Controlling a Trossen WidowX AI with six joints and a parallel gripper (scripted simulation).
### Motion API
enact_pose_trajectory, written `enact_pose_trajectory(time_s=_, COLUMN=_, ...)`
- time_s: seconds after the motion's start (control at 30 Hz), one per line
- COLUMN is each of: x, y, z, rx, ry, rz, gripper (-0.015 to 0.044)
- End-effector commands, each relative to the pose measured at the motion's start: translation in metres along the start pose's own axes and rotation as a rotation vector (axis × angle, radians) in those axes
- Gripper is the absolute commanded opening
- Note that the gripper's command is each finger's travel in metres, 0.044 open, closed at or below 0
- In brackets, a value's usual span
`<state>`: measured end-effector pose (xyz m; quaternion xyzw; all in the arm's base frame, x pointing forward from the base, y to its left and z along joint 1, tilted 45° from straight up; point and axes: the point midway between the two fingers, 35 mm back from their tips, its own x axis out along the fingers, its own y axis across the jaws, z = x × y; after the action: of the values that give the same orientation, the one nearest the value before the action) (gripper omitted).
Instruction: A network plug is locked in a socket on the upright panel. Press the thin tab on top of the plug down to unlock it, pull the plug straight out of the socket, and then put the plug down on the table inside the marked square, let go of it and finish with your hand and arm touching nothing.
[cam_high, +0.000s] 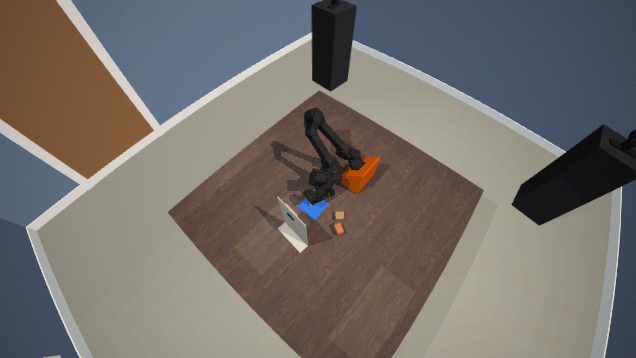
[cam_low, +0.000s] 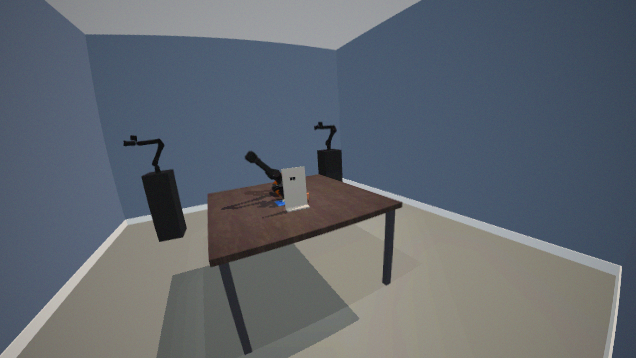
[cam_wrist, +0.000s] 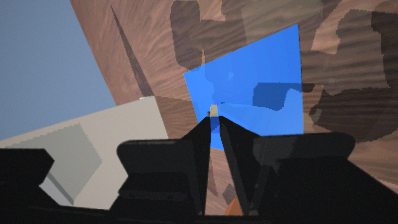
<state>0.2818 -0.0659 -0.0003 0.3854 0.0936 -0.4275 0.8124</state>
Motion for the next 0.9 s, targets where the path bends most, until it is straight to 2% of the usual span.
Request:
enact_pose_trajectory(time_s=0.0, x=0.0019, y=-0.0041, z=-0.0001, rx=-0.008, ry=0.003, rz=0.0, gripper=0.0)
enact_pose_trajectory(time_s=0.67, x=0.0064, y=-0.0072, z=0.0018, rx=-0.004, ry=-0.002, rz=0.0, gripper=0.0)
enact_pose_trajectory(time_s=0.87, x=0.0064, y=-0.0072, z=0.0018, rx=-0.004, ry=-0.002, rz=0.0, gripper=0.0156)
